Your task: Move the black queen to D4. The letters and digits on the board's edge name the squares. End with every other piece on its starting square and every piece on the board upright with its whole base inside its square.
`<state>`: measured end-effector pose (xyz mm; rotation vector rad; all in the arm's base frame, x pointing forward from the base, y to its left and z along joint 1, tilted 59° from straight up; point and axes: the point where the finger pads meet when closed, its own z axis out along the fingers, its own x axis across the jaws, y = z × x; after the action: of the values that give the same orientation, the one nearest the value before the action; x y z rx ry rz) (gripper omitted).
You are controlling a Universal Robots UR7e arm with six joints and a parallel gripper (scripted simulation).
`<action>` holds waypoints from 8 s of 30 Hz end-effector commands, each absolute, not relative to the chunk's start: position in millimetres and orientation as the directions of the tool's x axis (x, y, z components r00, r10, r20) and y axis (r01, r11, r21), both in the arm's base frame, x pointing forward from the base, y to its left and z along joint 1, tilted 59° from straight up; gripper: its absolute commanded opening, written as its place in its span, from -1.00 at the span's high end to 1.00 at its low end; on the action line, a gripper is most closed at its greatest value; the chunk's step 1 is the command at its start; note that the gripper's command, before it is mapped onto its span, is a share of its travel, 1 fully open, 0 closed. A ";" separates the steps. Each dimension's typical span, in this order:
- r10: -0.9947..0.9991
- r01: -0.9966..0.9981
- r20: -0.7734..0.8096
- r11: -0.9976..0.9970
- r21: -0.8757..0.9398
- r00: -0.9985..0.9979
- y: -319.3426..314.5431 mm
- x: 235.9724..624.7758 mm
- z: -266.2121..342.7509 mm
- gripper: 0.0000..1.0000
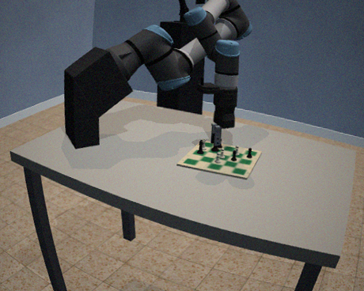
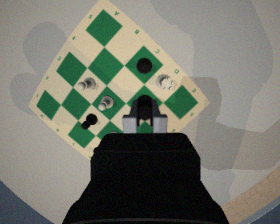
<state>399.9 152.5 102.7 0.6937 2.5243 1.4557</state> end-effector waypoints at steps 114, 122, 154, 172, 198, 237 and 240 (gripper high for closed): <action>0.459 0.317 0.101 0.424 0.849 -0.883 91.5 373.1 143.3 -0.58; 0.459 0.317 0.101 0.424 0.849 -0.883 85.0 370.2 147.6 -0.58; 0.459 0.317 0.101 0.424 0.849 -0.883 83.1 369.3 148.8 -1.00; 0.459 0.317 0.101 0.424 0.849 -0.883 48.1 353.8 172.1 -1.00; 0.459 0.317 0.101 0.424 0.849 -0.883 32.8 347.0 182.3 -1.00; 0.459 0.317 0.101 0.424 0.849 -0.883 32.8 347.0 182.3 -1.00; 0.459 0.317 0.101 0.424 0.849 -0.883 32.8 347.0 182.3 -1.00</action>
<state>346.9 33.1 182.2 0.6935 2.5241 1.4559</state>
